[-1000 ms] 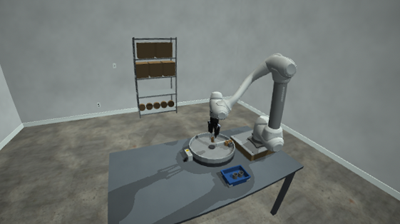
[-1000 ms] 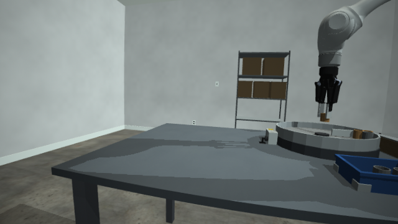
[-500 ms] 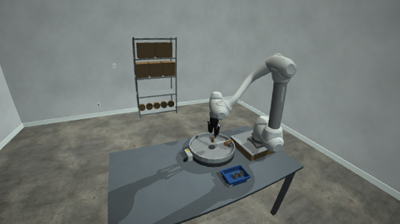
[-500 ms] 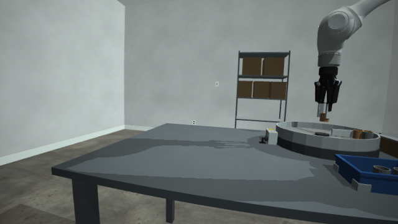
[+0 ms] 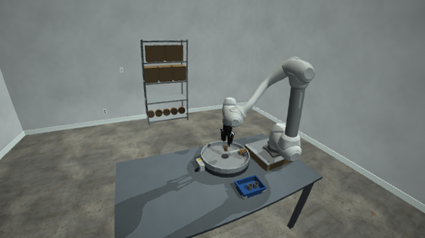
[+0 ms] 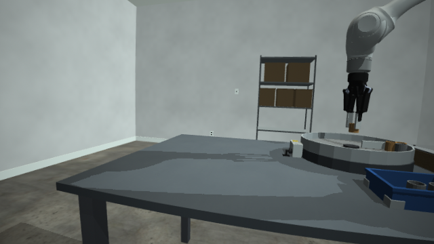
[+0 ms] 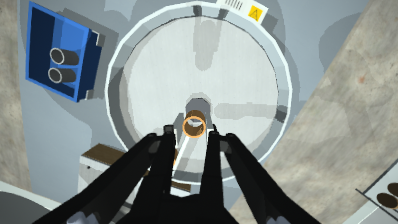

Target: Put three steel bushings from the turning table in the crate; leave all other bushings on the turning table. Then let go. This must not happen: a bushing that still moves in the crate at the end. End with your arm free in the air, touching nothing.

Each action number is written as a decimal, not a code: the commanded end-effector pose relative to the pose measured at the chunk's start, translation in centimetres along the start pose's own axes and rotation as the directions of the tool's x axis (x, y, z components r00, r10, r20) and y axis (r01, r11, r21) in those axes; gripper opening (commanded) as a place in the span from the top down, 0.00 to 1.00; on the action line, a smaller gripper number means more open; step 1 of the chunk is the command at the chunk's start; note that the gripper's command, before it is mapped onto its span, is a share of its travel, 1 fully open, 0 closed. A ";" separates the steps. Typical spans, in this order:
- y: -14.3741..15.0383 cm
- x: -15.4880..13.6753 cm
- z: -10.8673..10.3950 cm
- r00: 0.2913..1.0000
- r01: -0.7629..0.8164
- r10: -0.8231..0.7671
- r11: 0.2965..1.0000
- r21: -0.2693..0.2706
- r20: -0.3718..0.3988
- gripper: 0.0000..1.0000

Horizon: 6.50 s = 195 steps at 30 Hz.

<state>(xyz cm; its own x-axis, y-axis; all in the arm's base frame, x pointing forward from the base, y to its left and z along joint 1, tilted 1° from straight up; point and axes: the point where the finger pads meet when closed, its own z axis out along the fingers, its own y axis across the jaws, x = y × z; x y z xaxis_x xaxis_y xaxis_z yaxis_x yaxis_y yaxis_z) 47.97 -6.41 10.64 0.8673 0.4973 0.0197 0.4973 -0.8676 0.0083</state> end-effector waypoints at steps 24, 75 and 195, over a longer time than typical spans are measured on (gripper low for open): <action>0.7 0.0 0.2 1.000 0.003 -0.003 1.000 0.003 0.001 1.00; 0.7 -0.1 3.1 1.000 0.003 -0.003 1.000 0.003 0.001 1.00; 0.6 0.0 5.6 1.000 0.003 -0.003 1.000 0.003 0.001 1.00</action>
<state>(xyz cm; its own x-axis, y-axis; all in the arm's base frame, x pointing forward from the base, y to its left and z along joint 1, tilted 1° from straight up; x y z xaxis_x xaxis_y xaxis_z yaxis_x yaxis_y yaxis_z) 48.30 -6.85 5.43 0.8676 0.4969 0.0160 0.4969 -0.8678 0.0059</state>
